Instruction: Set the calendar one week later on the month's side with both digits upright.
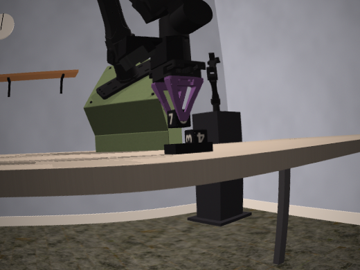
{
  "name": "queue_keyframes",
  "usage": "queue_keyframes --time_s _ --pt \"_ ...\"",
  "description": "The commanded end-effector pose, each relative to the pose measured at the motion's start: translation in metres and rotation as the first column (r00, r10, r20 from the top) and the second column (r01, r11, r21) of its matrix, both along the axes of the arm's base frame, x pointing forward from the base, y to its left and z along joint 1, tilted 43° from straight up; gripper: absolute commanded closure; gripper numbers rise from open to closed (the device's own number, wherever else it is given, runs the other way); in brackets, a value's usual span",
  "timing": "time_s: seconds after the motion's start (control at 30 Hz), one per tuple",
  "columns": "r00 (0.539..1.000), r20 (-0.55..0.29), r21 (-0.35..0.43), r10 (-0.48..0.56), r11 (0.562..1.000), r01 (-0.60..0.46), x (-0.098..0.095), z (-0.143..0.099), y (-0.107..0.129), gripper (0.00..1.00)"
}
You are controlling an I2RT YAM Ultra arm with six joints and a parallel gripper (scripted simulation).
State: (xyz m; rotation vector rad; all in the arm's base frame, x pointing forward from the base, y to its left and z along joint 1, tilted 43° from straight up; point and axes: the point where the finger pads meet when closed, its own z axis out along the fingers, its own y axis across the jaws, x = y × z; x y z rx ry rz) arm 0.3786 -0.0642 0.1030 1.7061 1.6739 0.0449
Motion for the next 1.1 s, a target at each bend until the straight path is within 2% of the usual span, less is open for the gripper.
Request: queue_keyframes --time_s 0.0,1.07 --pt "1.000 0.009 0.000 0.003 1.000 -0.003 0.0010 0.0031 0.0011 0.74" --pt "1.000 0.009 0.000 0.003 1.000 -0.003 0.0033 -0.0002 -0.0010 0.74"
